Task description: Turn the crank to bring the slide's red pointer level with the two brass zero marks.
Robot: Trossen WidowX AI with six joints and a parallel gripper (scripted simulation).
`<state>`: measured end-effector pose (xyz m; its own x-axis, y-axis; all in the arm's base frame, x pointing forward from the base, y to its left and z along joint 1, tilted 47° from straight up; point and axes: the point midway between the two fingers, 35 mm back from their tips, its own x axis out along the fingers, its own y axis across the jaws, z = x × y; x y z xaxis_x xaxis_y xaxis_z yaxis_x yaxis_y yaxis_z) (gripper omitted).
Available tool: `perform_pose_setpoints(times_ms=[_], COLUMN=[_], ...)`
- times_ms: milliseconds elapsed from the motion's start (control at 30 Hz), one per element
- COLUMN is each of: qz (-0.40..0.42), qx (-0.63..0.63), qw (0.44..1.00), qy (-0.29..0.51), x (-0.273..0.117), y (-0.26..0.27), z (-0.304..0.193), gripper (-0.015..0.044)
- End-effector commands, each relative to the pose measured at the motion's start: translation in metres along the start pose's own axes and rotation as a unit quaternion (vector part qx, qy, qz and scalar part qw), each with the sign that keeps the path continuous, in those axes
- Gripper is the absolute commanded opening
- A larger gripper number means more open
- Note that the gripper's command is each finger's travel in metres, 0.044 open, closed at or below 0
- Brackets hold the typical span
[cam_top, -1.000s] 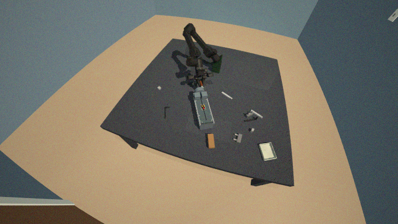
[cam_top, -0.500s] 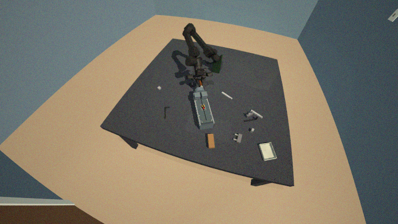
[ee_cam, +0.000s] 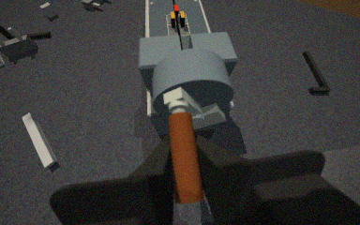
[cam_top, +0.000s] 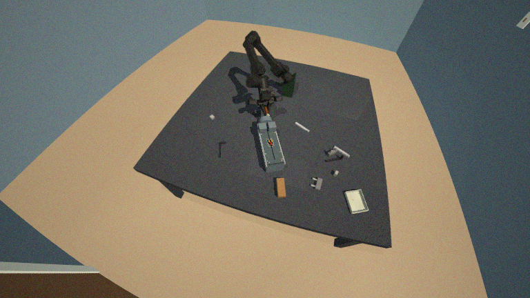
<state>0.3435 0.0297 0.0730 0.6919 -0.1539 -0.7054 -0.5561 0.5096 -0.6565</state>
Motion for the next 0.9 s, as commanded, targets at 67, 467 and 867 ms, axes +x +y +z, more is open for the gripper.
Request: perform_pose_setpoints(times_ms=[67,467,867], qz=[-0.010,-0.010,-0.010], qx=[0.002,0.002,0.002], qw=[1.000,1.000,1.000], qy=[-0.006,-0.006,-0.006], x=[-0.0038,-0.0040,-0.0041], y=[-0.0084,-0.0101,-0.0114], z=[0.0031,0.0033,0.0034], gripper=[0.0000,0.0000,0.0000])
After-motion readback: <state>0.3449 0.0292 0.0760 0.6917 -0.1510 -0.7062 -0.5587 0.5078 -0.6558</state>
